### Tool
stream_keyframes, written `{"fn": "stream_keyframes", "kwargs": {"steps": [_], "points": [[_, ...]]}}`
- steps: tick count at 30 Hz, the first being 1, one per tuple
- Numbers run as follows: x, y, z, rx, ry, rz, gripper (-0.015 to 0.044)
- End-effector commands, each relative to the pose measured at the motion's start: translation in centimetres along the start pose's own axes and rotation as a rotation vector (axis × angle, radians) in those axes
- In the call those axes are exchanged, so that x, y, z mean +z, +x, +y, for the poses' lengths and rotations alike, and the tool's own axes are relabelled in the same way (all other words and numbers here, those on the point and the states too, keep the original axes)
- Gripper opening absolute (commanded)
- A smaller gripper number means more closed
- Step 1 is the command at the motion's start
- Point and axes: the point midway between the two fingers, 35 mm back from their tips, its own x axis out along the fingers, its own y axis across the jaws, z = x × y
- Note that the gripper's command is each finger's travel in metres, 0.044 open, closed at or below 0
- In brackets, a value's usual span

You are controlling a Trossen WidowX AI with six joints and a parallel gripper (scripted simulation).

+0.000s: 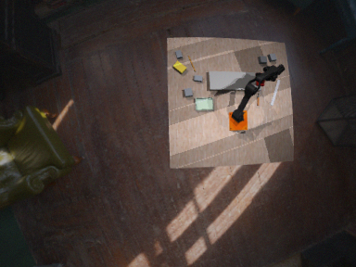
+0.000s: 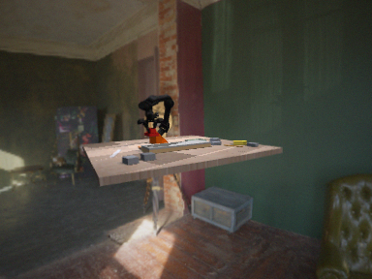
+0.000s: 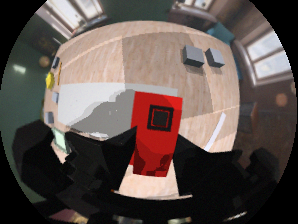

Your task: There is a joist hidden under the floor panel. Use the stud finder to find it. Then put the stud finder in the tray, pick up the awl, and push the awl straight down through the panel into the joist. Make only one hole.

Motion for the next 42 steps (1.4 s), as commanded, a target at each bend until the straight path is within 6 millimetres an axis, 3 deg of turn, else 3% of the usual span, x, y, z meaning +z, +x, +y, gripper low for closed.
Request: {"fn": "stream_keyframes", "kwargs": {"steps": [1,42], "points": [[0.4,0.1,-0.1,0.001,-0.017,-0.010,0.0000],[-1.1,5.5,-0.1,0.003,-0.017,-0.011,0.0000]]}}
